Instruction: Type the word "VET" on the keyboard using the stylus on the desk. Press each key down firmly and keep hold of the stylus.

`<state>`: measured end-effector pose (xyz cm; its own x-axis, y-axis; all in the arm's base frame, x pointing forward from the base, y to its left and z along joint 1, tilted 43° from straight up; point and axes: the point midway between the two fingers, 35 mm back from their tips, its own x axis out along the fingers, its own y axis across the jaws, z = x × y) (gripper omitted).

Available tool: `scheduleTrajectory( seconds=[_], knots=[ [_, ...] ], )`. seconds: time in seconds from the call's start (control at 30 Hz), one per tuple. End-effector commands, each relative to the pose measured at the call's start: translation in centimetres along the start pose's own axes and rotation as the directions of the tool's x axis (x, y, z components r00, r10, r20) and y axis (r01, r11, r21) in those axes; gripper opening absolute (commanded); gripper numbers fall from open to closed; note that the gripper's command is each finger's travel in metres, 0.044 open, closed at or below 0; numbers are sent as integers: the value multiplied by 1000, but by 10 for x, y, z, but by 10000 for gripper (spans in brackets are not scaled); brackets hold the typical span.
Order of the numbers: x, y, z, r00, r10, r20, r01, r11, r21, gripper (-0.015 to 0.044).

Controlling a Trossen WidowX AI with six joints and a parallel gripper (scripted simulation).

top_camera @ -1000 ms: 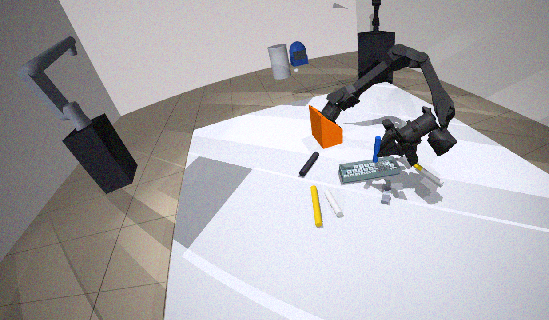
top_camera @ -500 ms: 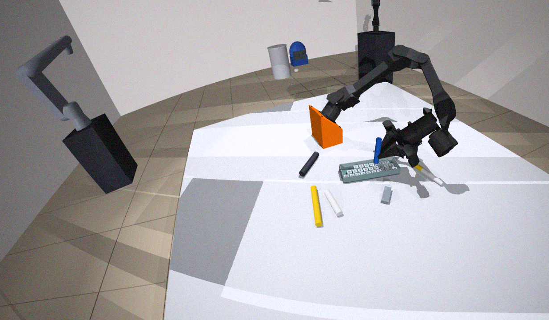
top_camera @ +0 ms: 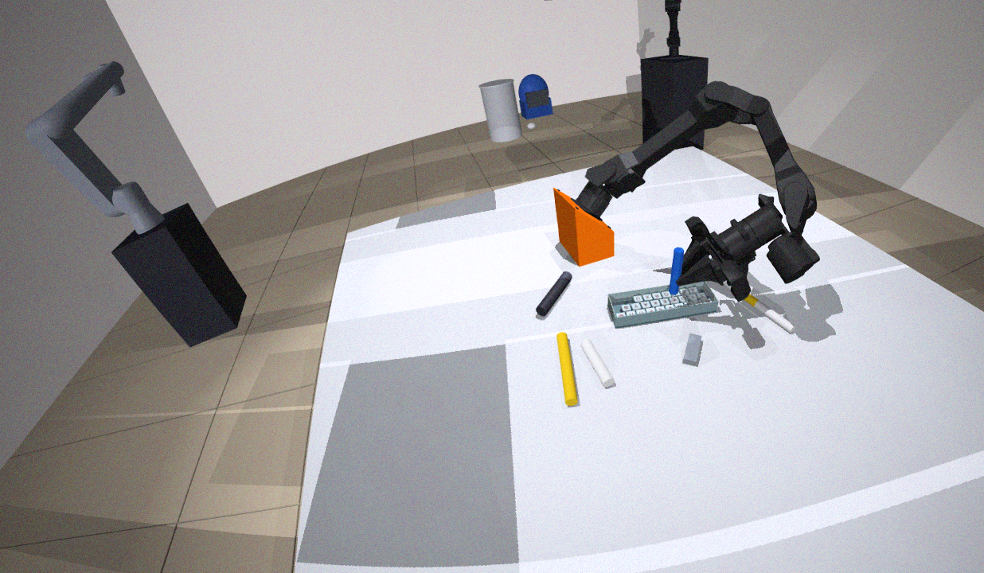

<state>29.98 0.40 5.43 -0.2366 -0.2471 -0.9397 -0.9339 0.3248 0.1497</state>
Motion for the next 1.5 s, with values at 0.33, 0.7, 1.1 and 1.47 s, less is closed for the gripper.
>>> scheduleTrajectory(
  seconds=[0.33, 0.7, 1.1, 1.47],
  knots=[
    [2, 1, 4, 1000, 0, 5, 0, 1000, 3, 81],
    [4, 1, 7, 1000, 0, 5, 0, 1000, 3, 81],
    [6, 1, 12, 1000, 0, 5, -1, 1000, 3, 81],
    [9, 1, 16, 1000, 1, 5, -1, 1000, 3, 81]
  ],
)
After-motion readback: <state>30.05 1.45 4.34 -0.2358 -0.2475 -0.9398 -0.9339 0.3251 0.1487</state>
